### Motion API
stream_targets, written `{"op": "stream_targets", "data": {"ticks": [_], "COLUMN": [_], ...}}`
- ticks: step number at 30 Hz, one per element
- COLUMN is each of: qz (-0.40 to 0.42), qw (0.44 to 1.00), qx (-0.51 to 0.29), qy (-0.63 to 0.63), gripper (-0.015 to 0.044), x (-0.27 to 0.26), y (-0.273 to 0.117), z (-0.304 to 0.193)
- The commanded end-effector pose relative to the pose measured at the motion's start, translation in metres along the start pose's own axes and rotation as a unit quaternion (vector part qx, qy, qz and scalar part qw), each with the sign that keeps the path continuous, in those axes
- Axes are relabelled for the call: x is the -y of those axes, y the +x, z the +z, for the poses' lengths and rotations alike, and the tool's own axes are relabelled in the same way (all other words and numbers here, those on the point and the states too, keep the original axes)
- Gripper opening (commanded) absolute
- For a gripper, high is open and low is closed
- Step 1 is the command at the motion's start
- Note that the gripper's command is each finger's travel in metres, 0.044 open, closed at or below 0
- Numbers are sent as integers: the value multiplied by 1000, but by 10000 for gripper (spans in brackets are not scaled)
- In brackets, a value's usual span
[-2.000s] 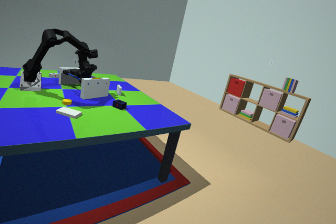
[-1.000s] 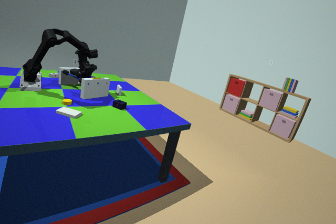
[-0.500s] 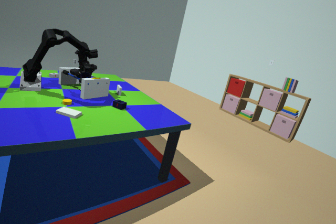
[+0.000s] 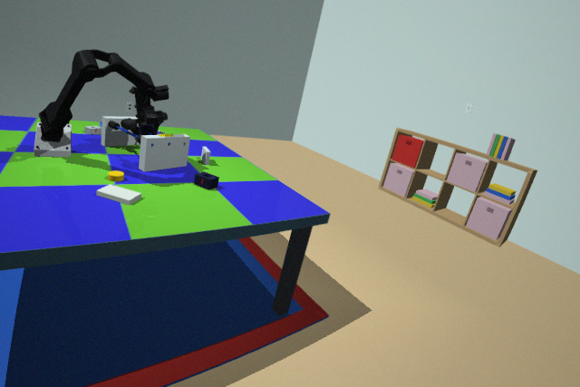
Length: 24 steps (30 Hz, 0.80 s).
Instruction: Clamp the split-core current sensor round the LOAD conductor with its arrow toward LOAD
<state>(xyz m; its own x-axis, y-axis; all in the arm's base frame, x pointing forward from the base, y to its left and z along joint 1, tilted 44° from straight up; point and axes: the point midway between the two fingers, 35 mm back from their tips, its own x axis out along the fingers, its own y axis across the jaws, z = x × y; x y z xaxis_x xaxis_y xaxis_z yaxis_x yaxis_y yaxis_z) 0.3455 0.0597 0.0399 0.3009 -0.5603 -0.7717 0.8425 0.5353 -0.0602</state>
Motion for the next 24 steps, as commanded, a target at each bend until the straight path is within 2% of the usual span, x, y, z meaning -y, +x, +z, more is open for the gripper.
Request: {"op": "stream_targets", "data": {"ticks": [1, 3, 8, 24], "qz": [0, 14, 105, 115], "qw": [1000, 1000, 994, 993], "qx": [1, 2, 13, 13], "qy": [0, 1, 4, 5], "gripper": [394, 440, 440, 440], "x": [0, 0, 3, -2], "y": [0, -3, -23, -5], "z": [0, 1, 5, 6]}}
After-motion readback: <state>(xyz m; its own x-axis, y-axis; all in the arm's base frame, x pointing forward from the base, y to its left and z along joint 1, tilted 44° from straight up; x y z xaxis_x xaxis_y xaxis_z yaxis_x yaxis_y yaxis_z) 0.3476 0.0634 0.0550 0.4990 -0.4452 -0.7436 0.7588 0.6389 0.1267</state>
